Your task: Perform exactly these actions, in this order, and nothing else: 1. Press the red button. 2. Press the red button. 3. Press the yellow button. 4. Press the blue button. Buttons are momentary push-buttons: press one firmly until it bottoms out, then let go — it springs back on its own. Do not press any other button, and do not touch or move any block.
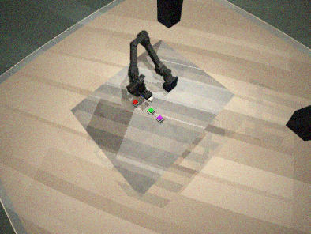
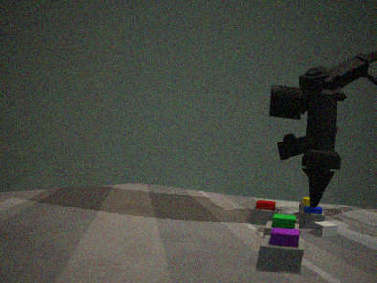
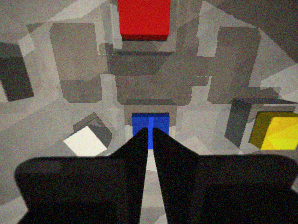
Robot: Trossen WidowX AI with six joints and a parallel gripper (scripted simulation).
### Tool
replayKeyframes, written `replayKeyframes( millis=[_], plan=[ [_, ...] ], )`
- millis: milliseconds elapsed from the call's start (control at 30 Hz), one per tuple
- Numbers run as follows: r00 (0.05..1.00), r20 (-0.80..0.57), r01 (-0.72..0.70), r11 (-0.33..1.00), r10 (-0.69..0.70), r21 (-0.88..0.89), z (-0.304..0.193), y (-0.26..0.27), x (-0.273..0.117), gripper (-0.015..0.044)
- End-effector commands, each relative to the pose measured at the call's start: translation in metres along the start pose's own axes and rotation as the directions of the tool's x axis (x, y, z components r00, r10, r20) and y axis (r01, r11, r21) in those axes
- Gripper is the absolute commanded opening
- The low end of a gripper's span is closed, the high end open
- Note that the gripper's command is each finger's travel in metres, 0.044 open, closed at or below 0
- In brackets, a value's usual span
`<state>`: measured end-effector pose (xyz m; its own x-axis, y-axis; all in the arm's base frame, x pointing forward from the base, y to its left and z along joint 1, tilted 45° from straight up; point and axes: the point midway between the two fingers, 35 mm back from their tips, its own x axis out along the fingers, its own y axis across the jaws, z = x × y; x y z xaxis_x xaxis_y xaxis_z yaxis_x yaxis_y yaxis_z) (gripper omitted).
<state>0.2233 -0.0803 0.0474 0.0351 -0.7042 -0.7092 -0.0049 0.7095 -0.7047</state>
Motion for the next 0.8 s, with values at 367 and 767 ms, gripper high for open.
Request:
replayKeyframes(
  millis=[367,767],
  plan=[
    [1.000,-0.006,0.005,1.000,-0.005,-0.005,-0.001,0.000,0.003,0.0020],
    [1.000,-0.006,0.004,1.000,-0.004,-0.005,-0.001,0.000,-0.030,0.0020]
  ],
)
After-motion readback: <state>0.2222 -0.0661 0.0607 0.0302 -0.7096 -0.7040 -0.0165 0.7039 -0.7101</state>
